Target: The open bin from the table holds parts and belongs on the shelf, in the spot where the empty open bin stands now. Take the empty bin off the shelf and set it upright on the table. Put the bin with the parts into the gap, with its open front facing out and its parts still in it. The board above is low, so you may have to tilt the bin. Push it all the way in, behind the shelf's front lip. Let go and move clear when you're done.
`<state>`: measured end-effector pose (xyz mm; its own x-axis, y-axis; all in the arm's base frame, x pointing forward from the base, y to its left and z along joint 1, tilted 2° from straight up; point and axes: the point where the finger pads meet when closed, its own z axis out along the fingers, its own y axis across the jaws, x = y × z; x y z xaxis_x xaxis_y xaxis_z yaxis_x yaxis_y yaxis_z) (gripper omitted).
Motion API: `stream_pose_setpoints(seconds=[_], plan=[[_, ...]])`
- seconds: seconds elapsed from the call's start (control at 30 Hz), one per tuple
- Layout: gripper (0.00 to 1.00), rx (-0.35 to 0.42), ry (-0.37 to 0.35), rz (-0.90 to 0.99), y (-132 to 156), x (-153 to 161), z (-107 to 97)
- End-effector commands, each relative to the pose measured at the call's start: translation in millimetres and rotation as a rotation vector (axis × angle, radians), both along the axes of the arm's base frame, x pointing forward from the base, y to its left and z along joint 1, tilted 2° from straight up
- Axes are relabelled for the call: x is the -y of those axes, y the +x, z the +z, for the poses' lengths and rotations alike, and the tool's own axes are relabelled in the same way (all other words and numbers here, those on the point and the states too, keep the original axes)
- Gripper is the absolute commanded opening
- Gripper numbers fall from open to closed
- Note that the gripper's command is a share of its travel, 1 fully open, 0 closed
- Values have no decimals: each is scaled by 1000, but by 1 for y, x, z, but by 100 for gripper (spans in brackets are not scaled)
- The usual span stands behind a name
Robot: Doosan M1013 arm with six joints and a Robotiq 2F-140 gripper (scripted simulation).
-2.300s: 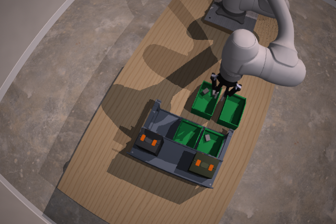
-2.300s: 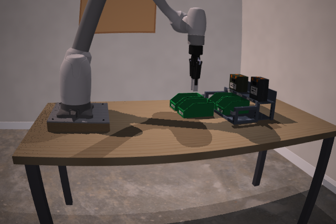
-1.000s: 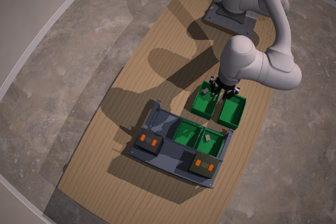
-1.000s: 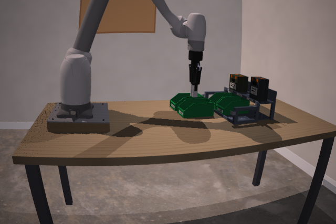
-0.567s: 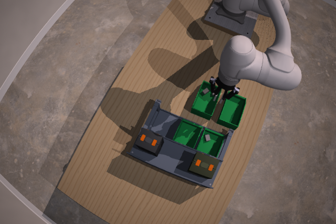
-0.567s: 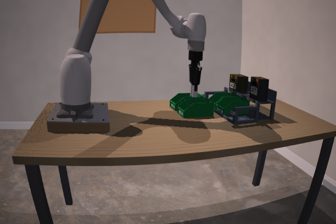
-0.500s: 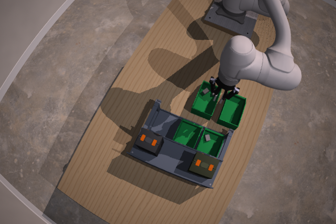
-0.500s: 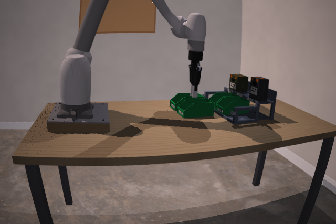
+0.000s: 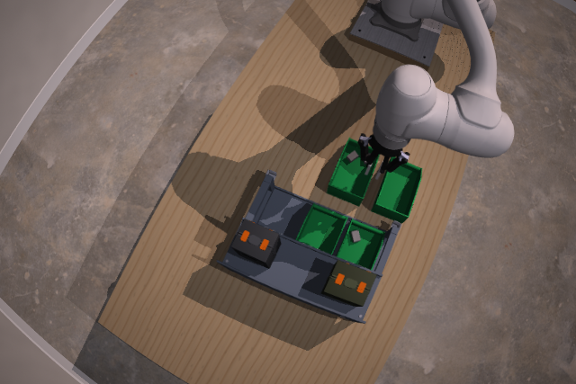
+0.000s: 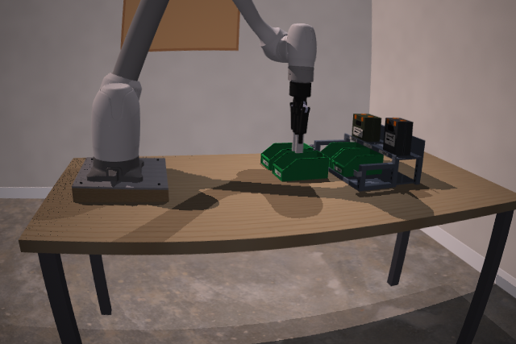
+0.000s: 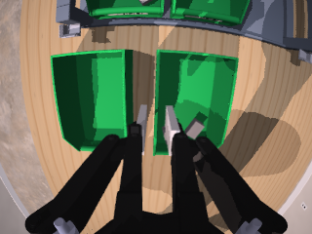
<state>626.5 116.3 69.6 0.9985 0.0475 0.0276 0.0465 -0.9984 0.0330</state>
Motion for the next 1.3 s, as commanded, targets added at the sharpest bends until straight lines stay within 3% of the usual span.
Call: stream_pose_setpoints(seconds=[0.0, 0.67, 1.27], plan=[[24, 0, 0, 0, 0, 0, -3], [24, 0, 0, 0, 1, 1, -27], [24, 0, 0, 0, 1, 1, -30]])
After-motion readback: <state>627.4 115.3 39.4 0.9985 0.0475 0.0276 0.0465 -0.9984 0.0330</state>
